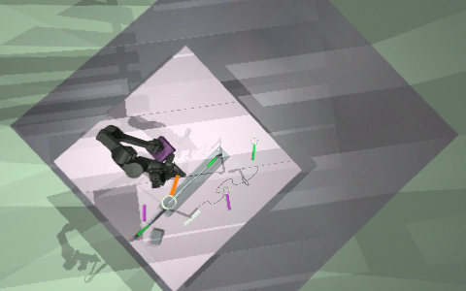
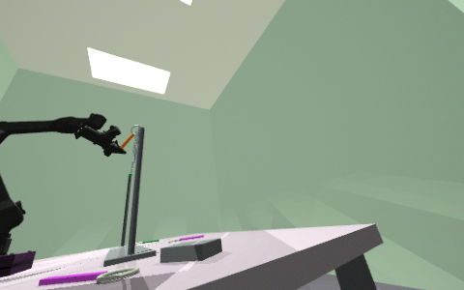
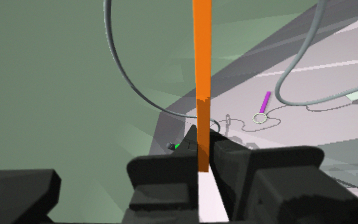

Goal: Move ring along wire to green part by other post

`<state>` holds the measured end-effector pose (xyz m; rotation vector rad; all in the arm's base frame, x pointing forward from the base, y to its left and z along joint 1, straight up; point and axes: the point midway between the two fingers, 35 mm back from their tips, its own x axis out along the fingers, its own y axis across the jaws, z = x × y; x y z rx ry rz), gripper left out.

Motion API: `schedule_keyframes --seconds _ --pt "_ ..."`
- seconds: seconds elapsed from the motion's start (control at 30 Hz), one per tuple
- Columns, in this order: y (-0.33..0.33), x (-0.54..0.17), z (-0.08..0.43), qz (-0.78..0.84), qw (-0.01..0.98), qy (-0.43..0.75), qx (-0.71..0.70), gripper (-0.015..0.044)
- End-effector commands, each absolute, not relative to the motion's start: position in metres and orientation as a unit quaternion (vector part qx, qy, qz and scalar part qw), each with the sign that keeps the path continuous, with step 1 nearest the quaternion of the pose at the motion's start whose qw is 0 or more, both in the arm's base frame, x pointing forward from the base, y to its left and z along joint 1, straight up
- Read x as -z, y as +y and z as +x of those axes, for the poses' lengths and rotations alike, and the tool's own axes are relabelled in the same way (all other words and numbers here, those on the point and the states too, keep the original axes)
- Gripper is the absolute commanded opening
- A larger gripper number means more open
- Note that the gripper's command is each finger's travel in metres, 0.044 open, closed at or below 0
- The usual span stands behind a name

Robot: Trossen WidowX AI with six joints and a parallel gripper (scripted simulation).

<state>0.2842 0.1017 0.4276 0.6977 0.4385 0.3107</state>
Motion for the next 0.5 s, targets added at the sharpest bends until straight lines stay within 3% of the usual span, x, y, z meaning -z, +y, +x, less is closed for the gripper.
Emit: schedule_keyframes --seconds 0.0,0.47 --pt "0.1002 -0.4262 0.2851 0.314 0.914 0.216 -0.143 -0.015" --pt "0.0951 -0.4233 0.2852 0.233 0.938 0.226 -0.122 -0.015"
